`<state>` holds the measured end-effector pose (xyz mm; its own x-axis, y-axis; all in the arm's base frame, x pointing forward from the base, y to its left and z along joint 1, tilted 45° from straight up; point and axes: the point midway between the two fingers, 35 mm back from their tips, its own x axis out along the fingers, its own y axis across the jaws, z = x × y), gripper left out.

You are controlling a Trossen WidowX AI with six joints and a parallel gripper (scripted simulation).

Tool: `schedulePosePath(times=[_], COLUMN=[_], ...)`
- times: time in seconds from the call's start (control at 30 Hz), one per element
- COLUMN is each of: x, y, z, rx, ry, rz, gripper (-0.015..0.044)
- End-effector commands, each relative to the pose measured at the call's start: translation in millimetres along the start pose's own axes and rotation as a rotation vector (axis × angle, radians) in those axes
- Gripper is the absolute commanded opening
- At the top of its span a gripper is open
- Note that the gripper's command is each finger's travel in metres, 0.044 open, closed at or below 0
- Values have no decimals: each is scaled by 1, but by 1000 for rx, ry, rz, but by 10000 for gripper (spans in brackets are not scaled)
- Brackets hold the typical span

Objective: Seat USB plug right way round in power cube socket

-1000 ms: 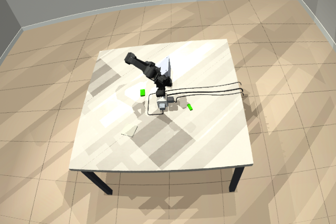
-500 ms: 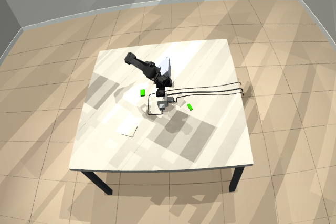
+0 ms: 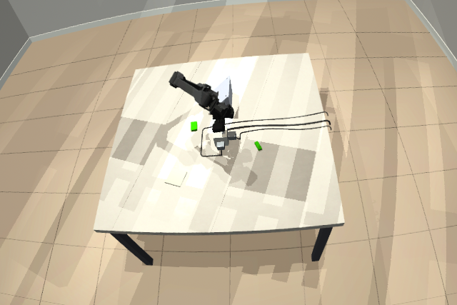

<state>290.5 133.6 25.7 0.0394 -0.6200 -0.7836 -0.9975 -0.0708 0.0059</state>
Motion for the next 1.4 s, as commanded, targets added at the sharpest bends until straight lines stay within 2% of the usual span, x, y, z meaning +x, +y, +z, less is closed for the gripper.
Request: schedulePosePath(times=[0.0,1.37], x=[1,5], y=[0,0], z=[0,0], rx=[-2,-2], ry=[-1,-1], rz=[-1,-1], gripper=[0,0])
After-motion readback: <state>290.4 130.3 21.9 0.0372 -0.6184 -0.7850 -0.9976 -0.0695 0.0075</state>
